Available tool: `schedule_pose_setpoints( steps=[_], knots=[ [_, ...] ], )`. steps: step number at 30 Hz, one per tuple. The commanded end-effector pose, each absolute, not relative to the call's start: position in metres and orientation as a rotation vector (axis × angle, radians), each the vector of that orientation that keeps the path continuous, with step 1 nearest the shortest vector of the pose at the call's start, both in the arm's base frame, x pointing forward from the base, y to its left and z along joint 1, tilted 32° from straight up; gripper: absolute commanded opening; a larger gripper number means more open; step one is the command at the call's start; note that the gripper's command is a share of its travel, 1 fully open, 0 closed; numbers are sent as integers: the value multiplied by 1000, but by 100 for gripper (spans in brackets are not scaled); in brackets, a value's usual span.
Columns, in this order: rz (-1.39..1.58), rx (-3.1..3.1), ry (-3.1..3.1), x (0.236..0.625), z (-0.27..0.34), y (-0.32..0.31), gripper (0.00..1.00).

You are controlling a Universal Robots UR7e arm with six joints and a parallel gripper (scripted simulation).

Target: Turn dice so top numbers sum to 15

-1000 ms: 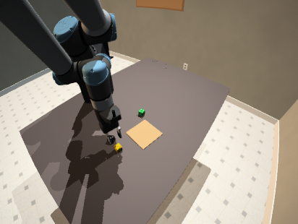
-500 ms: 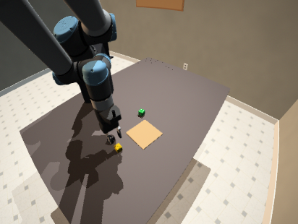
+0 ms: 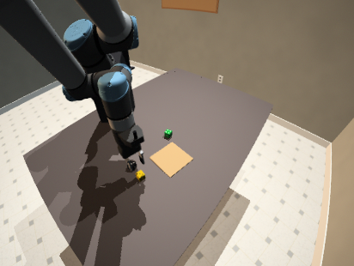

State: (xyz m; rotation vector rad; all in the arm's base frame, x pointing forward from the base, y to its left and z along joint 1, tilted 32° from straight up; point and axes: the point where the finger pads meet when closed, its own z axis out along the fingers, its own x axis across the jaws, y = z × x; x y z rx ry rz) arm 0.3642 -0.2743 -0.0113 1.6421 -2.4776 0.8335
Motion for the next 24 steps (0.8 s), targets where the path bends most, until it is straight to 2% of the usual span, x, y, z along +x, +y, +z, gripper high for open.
schedule_pose_setpoints(
  steps=[1,24],
  knots=[
    [835,1642,-2477,365,-12,-275,87],
    [835,1641,-2477,371,-32,-285,87]
  ],
)
